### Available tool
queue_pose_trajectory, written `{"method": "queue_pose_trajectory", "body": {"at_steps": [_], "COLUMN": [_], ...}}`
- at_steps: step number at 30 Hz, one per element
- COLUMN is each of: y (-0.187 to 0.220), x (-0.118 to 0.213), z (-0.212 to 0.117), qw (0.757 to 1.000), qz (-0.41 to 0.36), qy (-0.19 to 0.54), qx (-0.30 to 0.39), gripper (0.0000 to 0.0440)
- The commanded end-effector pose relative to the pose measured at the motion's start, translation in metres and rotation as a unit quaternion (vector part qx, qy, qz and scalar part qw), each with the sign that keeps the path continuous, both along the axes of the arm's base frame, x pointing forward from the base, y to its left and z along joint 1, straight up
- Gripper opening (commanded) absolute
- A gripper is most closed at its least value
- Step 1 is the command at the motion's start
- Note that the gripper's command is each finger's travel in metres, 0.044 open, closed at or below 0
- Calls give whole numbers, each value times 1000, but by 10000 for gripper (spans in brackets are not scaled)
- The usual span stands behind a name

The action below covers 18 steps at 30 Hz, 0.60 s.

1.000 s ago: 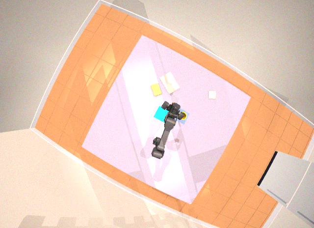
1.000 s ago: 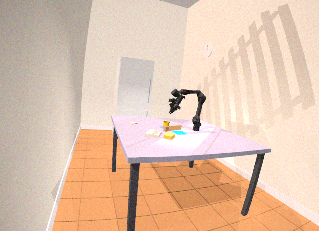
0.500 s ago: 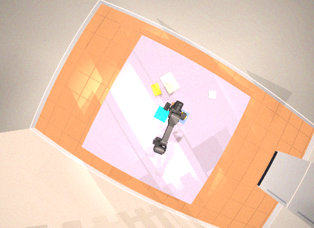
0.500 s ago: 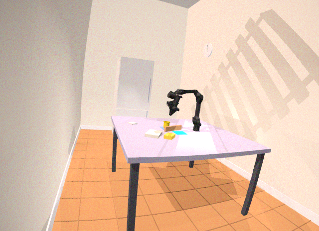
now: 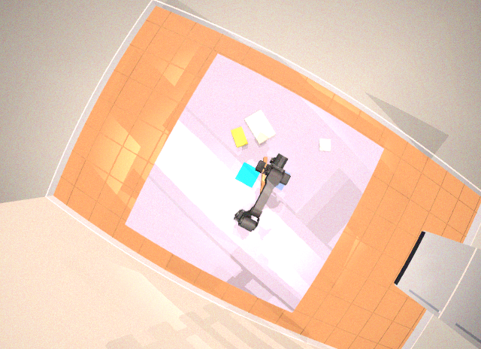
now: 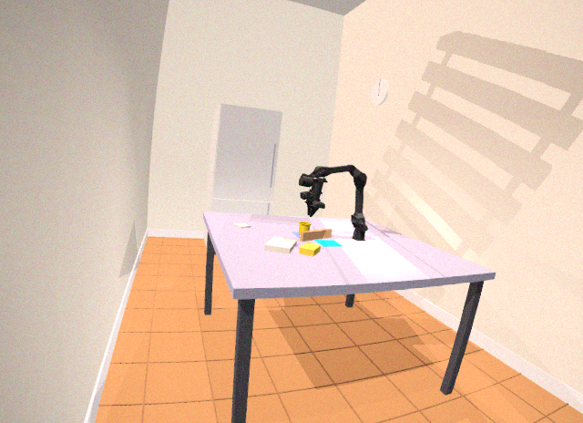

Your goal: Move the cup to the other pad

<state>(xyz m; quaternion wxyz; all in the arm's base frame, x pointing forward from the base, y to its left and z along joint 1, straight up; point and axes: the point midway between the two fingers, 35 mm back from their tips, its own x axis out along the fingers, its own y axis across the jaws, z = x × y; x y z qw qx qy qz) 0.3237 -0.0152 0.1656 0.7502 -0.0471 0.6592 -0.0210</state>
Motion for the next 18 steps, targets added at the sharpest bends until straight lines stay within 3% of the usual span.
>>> {"method": "queue_pose_trajectory", "body": {"at_steps": [1, 18], "y": [-8, -34], "x": [-1, -9], "z": [-11, -65], "qw": [1000, 995], "qz": [9, 50], "qy": [23, 83], "qx": [-6, -12], "gripper": [128, 155]}}
